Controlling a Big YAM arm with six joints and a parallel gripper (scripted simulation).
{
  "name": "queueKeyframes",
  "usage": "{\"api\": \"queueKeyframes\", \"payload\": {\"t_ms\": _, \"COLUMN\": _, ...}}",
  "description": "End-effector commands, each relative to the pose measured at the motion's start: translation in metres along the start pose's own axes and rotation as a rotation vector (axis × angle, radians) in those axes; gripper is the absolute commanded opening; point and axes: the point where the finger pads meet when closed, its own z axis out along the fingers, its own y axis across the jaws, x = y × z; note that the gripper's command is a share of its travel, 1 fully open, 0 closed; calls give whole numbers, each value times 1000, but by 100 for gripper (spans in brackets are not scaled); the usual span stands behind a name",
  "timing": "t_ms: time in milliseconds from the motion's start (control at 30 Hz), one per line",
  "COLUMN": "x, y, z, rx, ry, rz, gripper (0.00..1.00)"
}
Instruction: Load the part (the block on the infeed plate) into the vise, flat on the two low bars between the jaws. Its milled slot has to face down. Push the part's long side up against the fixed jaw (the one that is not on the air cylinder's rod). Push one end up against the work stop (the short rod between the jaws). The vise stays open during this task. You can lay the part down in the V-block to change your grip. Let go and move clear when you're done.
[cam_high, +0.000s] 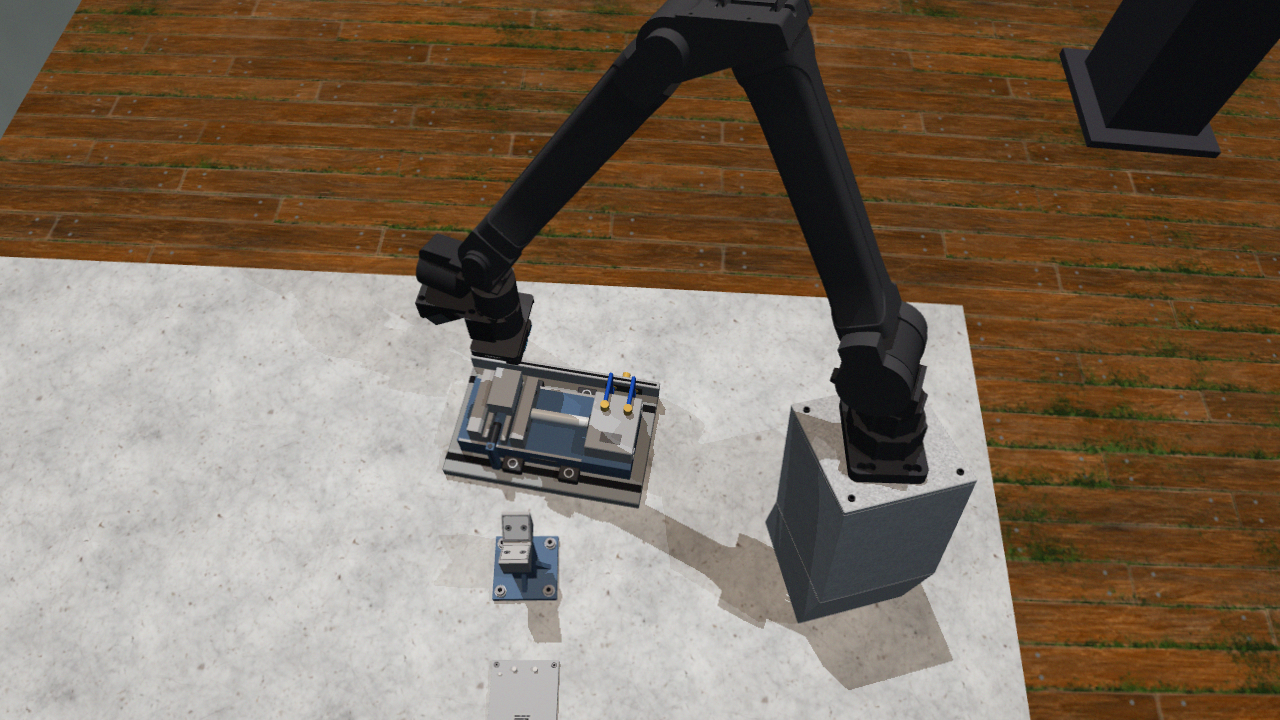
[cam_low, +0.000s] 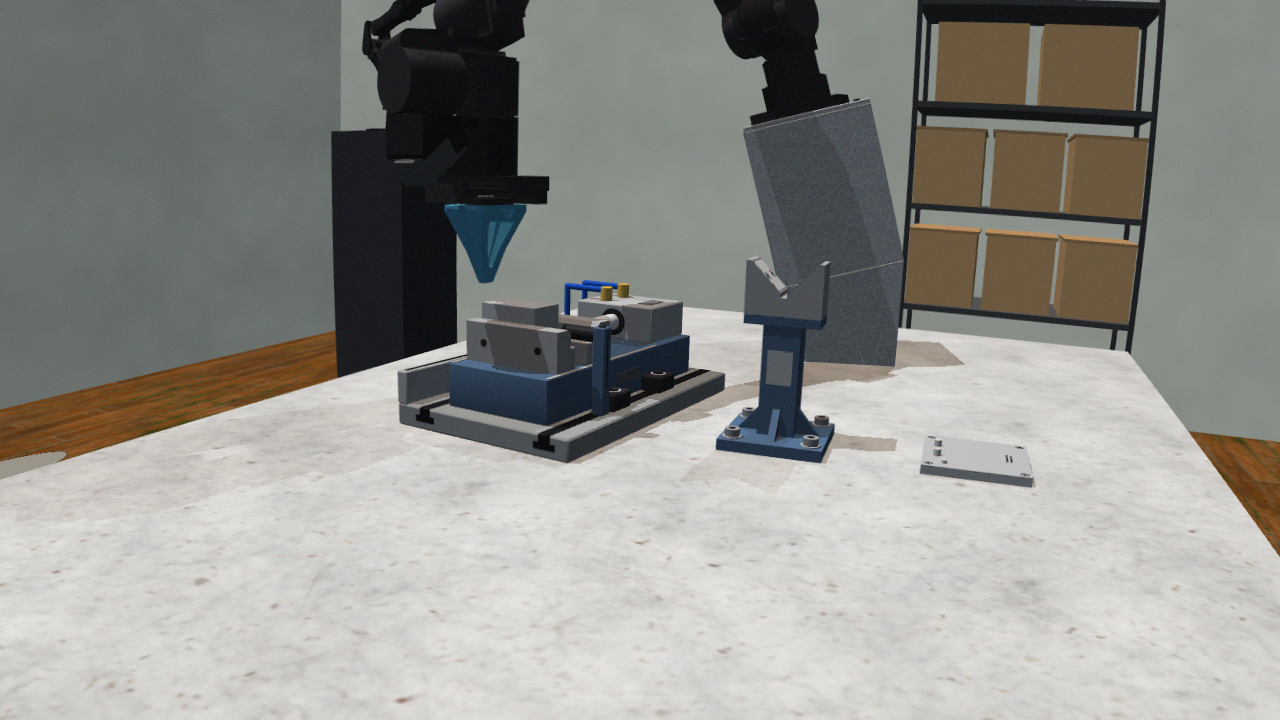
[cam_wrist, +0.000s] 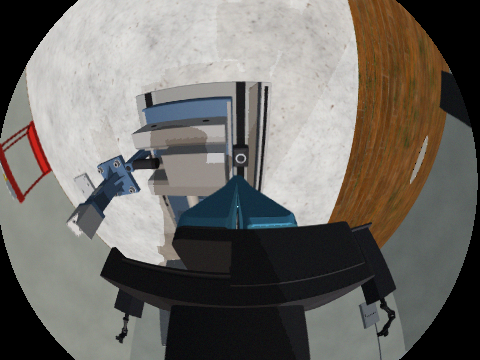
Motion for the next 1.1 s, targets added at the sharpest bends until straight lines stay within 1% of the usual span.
{"api": "queueKeyframes", "payload": {"t_ms": 0, "x": -12, "y": -9, "z": 5, "rx": 5, "ry": -24, "rz": 3, "gripper": 0}}
{"api": "queueKeyframes", "payload": {"t_ms": 33, "x": -12, "y": -9, "z": 5, "rx": 5, "ry": -24, "rz": 3, "gripper": 0}}
{"api": "queueKeyframes", "payload": {"t_ms": 67, "x": -16, "y": -9, "z": -1, "rx": 7, "ry": -37, "rz": 1, "gripper": 0}}
{"api": "queueKeyframes", "payload": {"t_ms": 133, "x": -16, "y": -6, "z": 7, "rx": 5, "ry": -30, "rz": -2, "gripper": 0}}
{"api": "queueKeyframes", "payload": {"t_ms": 233, "x": -10, "y": -7, "z": 11, "rx": 4, "ry": -21, "rz": 1, "gripper": 0}}
{"api": "queueKeyframes", "payload": {"t_ms": 400, "x": -15, "y": -6, "z": 12, "rx": 5, "ry": -28, "rz": -3, "gripper": 0}}
{"api": "queueKeyframes", "payload": {"t_ms": 500, "x": -19, "y": -10, "z": 5, "rx": 9, "ry": -45, "rz": 2, "gripper": 0}}
{"api": "queueKeyframes", "payload": {"t_ms": 600, "x": -19, "y": -10, "z": 5, "rx": 9, "ry": -44, "rz": 2, "gripper": 0}}
{"api": "queueKeyframes", "payload": {"t_ms": 633, "x": -12, "y": -7, "z": 8, "rx": 6, "ry": -31, "rz": 0, "gripper": 0}}
{"api": "queueKeyframes", "payload": {"t_ms": 667, "x": -11, "y": -7, "z": 9, "rx": 5, "ry": -29, "rz": -1, "gripper": 0}}
{"api": "queueKeyframes", "payload": {"t_ms": 1067, "x": -11, "y": -7, "z": 9, "rx": 5, "ry": -27, "rz": -1, "gripper": 0}}
